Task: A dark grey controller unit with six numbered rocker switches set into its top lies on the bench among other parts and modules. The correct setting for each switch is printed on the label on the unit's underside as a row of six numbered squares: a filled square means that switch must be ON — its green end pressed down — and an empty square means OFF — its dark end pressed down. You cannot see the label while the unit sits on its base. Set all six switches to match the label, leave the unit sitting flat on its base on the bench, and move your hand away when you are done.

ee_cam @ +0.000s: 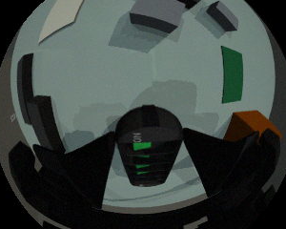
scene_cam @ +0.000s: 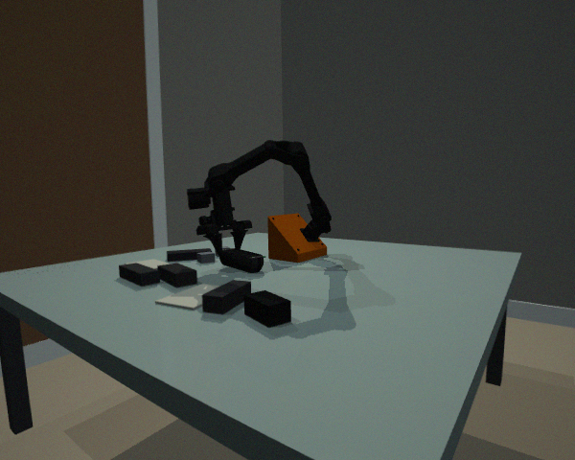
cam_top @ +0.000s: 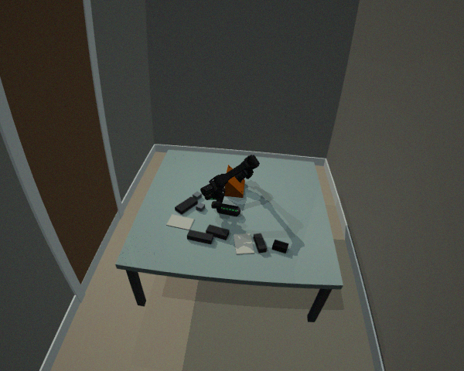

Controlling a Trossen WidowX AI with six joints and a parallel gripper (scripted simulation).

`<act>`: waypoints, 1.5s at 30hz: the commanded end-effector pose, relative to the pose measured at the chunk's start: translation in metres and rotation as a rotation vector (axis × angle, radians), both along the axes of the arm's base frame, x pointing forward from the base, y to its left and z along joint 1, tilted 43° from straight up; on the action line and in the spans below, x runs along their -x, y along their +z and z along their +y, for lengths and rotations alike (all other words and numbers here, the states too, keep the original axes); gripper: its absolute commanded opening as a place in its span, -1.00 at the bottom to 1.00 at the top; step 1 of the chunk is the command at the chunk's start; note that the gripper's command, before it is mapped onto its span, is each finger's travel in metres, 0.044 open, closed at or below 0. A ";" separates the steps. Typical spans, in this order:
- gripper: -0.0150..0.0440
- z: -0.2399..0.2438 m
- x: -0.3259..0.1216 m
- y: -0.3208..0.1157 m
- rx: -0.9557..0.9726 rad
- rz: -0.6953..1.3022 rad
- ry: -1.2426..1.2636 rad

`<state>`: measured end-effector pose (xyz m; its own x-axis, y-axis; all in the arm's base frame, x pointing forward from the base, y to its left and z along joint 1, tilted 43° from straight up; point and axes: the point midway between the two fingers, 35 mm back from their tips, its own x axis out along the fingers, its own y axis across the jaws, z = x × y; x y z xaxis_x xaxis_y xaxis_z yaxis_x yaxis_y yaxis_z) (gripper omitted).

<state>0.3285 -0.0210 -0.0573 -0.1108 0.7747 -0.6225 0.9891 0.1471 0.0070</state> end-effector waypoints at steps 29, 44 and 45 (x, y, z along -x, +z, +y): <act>0.65 -0.005 -0.001 0.028 0.068 -0.005 -0.005; 0.65 -0.006 -0.001 0.040 0.098 -0.010 -0.005; 0.65 -0.006 -0.001 0.041 0.100 -0.010 -0.005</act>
